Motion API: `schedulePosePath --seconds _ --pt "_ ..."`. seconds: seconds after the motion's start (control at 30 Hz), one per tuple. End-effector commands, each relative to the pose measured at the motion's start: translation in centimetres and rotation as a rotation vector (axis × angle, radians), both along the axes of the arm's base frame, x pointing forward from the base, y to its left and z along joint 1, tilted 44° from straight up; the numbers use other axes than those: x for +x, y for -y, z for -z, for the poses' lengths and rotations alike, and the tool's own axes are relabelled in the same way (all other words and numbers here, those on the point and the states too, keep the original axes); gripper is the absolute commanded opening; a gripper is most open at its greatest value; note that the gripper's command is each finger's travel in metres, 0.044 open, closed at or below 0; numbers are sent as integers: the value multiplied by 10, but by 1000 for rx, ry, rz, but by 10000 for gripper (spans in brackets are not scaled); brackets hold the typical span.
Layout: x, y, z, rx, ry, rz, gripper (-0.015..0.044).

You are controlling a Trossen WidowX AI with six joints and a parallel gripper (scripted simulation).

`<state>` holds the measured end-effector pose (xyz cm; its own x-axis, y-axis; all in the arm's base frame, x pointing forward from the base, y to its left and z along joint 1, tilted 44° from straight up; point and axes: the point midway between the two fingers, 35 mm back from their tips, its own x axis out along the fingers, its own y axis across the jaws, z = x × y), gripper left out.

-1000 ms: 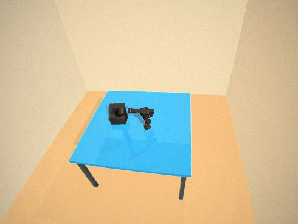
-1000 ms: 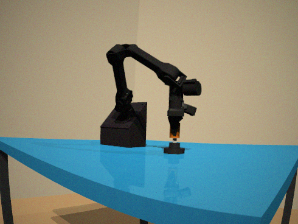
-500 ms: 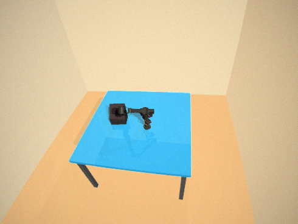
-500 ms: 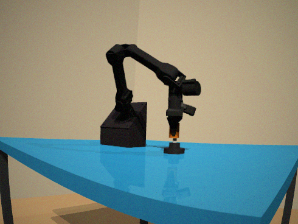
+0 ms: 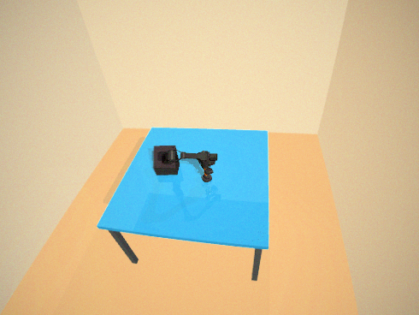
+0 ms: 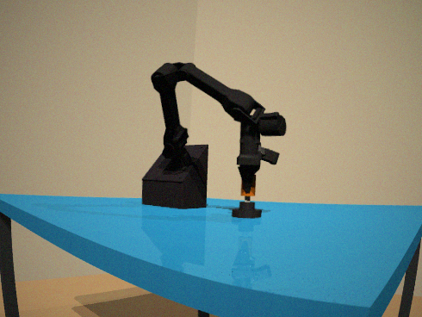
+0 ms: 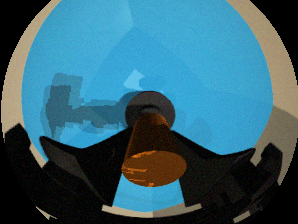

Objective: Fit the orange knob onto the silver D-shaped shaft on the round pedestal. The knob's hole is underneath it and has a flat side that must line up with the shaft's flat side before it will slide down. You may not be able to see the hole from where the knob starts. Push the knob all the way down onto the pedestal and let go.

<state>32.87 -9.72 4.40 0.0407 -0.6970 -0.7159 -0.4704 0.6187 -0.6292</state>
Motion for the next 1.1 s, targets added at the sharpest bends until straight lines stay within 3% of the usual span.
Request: schedulePosePath --seconds 0.0,0.33,0.57,1.07 --pt "2 0 0 -2 6 -3 0" --pt "1 -3 -4 -1 13 4 0" --pt "-2 -2 -5 7 152 147 0" --pt "-3 0 -3 7 152 147 0"
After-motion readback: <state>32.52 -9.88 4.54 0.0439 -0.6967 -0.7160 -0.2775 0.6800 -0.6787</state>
